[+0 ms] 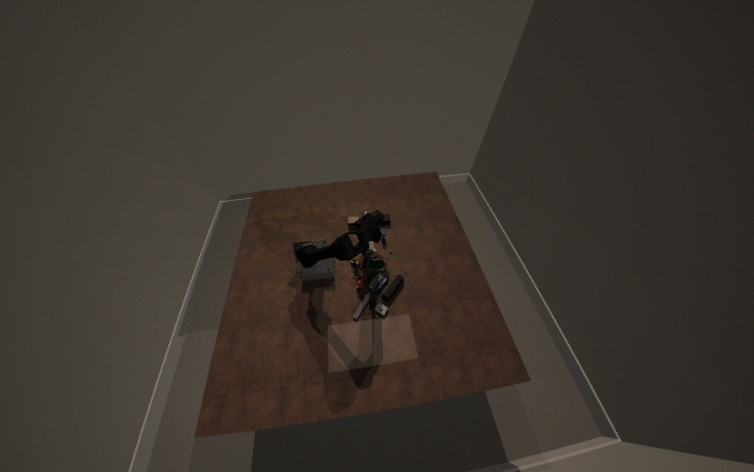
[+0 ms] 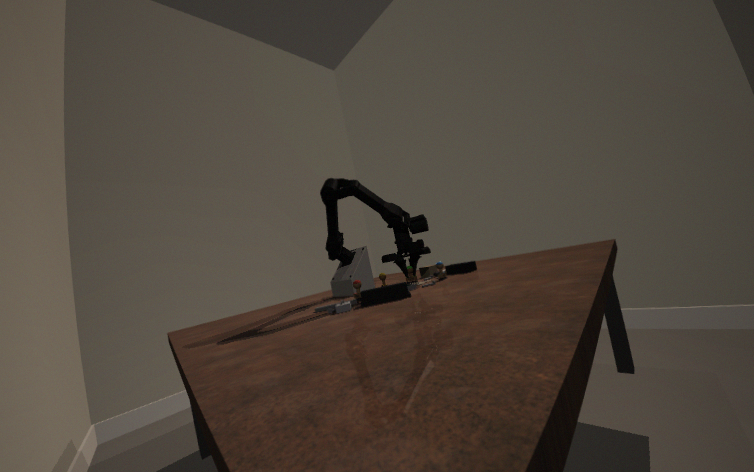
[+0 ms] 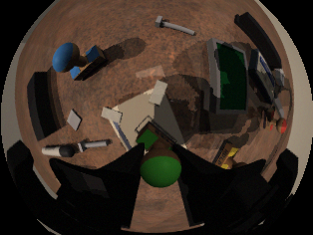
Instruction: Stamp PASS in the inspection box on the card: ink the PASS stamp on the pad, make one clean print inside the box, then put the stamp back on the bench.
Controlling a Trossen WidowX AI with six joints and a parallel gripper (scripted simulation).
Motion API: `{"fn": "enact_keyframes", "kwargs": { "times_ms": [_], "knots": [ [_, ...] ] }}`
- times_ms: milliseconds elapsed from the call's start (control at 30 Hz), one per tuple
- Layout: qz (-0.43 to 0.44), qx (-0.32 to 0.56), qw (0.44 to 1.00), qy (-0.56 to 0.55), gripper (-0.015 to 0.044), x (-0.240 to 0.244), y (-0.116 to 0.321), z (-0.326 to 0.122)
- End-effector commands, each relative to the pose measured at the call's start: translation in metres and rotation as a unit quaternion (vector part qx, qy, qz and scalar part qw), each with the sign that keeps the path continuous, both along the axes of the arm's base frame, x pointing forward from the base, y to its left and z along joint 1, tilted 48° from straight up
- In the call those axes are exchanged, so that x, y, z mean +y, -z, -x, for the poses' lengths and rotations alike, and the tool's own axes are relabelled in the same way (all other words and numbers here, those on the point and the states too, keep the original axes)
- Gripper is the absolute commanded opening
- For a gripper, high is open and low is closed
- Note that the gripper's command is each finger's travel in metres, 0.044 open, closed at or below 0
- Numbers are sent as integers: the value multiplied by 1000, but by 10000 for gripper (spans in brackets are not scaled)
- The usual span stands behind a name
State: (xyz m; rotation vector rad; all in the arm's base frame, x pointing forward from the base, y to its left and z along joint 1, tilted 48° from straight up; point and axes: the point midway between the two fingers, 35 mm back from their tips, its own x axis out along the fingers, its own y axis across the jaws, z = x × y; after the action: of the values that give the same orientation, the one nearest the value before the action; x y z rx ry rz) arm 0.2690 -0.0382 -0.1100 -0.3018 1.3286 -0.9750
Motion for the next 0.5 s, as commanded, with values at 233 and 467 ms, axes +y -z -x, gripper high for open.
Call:
{"fn": "enact_keyframes", "kwargs": {
  "times_ms": [233,467],
  "knots": [
    [-2,-2,1000,0,0,10,-7,-2],
    [-3,-2,1000,0,0,18,-14,-4]
  ]
}}
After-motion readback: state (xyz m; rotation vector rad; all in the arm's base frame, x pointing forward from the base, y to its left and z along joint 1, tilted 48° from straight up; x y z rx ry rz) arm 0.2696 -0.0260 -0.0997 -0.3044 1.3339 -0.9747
